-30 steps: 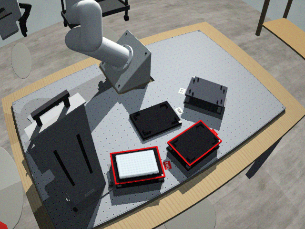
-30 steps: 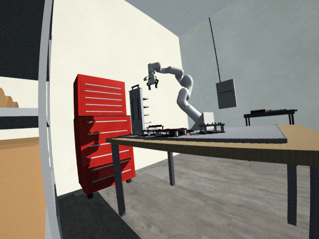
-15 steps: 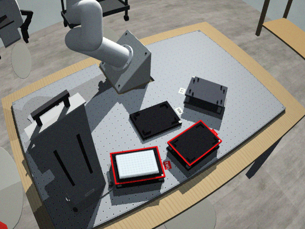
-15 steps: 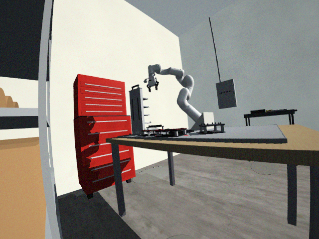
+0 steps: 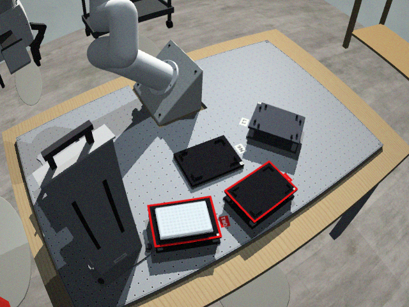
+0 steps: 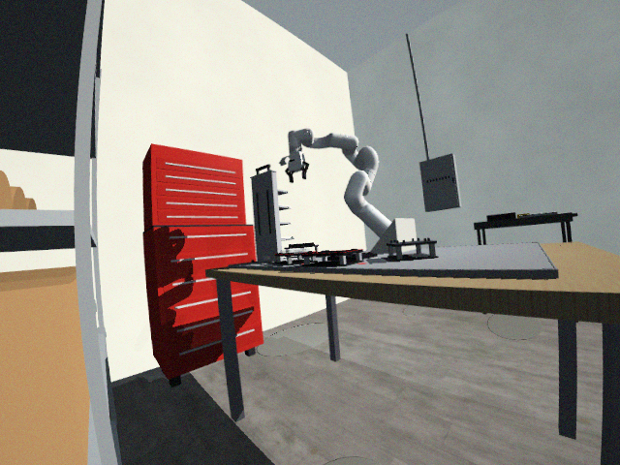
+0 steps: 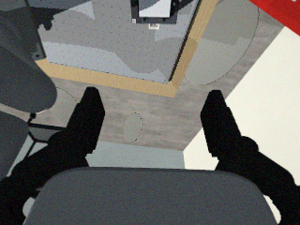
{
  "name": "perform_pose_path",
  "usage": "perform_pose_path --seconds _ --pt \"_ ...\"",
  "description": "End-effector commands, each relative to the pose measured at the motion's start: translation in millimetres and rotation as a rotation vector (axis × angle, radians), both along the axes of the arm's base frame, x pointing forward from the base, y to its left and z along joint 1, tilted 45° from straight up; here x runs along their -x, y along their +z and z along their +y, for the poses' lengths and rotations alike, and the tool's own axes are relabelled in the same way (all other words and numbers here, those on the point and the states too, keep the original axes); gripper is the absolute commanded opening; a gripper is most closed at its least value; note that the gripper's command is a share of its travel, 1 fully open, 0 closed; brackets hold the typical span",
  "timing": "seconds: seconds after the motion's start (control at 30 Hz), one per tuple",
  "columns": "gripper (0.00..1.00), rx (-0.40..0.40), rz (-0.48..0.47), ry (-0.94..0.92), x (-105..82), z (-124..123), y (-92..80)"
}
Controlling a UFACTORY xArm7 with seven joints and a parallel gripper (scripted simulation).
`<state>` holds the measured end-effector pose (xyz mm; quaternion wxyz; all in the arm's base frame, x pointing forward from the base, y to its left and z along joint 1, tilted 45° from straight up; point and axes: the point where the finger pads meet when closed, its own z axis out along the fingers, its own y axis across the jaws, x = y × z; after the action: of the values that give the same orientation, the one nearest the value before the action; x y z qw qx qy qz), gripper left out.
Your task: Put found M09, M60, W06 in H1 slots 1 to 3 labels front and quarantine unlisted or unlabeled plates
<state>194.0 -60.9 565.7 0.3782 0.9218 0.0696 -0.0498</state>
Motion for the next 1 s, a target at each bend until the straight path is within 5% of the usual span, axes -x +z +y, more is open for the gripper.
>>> perform_pose_path --seconds 0.0,0.97 --pt "1.0 0.003 -0.002 0.002 -0.1 -3.4 -3.1" --pt "1.0 0.004 -0.002 0.002 1.6 -35.1 -34.9"
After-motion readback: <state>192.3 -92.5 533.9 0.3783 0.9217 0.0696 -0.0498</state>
